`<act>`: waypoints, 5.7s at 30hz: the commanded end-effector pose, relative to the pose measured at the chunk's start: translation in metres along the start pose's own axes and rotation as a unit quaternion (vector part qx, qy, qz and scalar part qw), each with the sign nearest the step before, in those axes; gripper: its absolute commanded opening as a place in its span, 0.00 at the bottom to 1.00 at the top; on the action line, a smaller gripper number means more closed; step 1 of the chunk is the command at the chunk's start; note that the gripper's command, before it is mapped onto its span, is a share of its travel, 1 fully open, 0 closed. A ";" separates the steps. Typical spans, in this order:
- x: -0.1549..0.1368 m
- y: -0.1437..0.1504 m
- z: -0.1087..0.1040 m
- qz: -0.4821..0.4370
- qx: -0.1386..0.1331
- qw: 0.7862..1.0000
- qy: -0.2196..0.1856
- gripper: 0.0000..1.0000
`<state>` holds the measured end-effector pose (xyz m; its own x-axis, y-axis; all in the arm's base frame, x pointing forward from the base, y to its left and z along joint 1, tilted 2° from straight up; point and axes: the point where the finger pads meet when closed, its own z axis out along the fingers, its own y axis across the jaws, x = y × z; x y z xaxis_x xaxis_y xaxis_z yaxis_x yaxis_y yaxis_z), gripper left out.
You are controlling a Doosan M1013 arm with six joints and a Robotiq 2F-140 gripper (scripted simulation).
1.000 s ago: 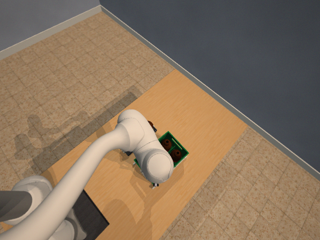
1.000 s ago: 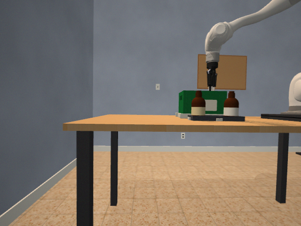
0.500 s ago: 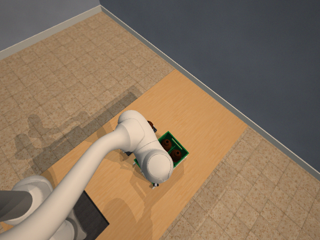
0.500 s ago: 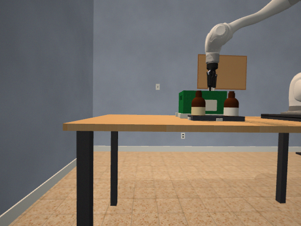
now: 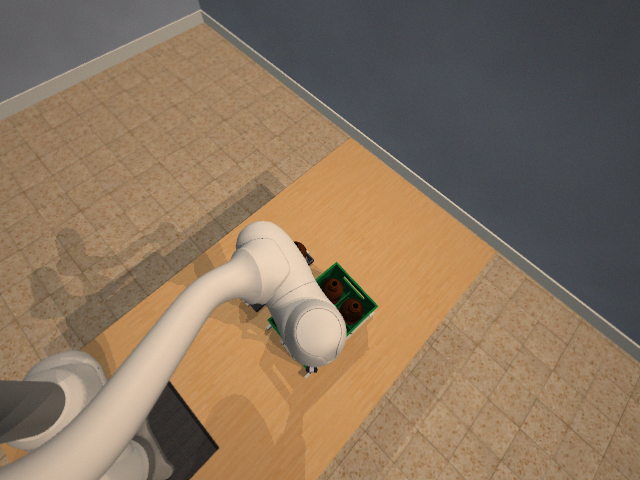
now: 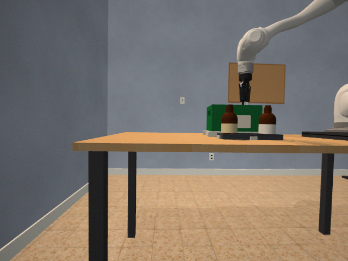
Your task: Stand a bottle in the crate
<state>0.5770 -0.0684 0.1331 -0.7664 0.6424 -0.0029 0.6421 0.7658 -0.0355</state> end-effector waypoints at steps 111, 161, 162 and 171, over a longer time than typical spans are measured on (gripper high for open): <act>0.000 0.000 0.001 0.000 0.000 1.000 0.000 0.38; 0.000 0.000 -0.063 0.000 0.000 1.000 0.000 0.38; 0.000 0.000 -0.065 0.000 0.000 1.000 0.000 0.38; 0.000 0.000 -0.077 0.000 0.000 1.000 0.000 0.38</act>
<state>0.5786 -0.0663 0.2072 -0.7664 0.6424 -0.0029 0.6421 0.7658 -0.0354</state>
